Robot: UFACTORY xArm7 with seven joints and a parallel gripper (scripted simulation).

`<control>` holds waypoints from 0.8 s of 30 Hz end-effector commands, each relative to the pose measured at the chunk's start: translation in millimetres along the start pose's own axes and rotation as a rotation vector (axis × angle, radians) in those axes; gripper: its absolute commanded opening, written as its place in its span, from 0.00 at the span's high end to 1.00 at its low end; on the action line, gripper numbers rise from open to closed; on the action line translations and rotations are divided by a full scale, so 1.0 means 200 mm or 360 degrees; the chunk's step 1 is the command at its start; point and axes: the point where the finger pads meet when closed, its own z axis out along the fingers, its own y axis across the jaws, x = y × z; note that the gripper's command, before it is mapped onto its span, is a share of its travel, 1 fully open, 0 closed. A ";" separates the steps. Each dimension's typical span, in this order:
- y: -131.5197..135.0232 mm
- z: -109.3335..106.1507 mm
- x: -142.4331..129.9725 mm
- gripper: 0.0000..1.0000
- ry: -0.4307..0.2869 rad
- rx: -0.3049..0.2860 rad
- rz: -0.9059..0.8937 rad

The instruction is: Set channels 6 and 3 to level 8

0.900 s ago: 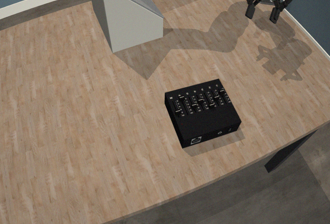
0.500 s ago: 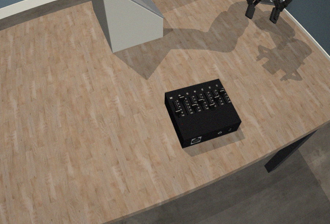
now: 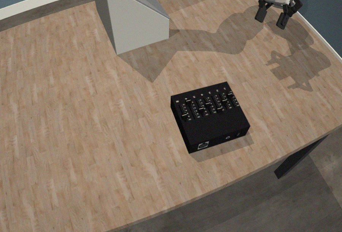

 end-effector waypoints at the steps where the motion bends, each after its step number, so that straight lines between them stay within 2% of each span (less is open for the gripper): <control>1: -0.09 0.10 0.04 0.00 -0.0010 -0.0296 0.0298; 2: -0.13 0.15 0.07 0.00 -0.0015 -0.0362 0.0387; 3: -0.13 0.15 0.07 0.00 -0.0016 -0.0420 0.0445; 4: -0.13 0.15 0.07 0.00 -0.0016 -0.0420 0.0445; 5: -0.18 0.21 0.11 0.00 -0.0023 -0.0517 0.0575; 7: -0.18 0.21 0.11 0.00 -0.0023 -0.0517 0.0575; 8: -0.24 0.27 0.16 0.00 -0.0034 -0.0651 0.0752; 10: -0.24 0.27 0.16 0.00 -0.0035 -0.0674 0.0777; 11: -0.30 0.34 0.22 0.00 -0.0045 -0.0766 0.0921; 13: -0.30 0.34 0.22 0.00 -0.0047 -0.0796 0.0954; 14: -0.36 0.41 0.29 0.00 -0.0059 -0.0886 0.1107; 16: -0.36 0.41 0.29 0.00 -0.0060 -0.0908 0.1133; 17: -0.42 0.49 0.37 0.00 -0.0075 -0.1000 0.1297; 19: -0.42 0.49 0.37 0.00 -0.0075 -0.1009 0.1308; 20: -0.48 0.57 0.46 0.00 -0.0091 -0.1095 0.1476; 21: -0.48 0.57 0.46 0.00 -0.0091 -0.1095 0.1476; 22: -0.52 0.64 0.55 0.00 -0.0106 -0.1158 0.1618; 24: -0.52 0.64 0.55 0.00 -0.0106 -0.1158 0.1618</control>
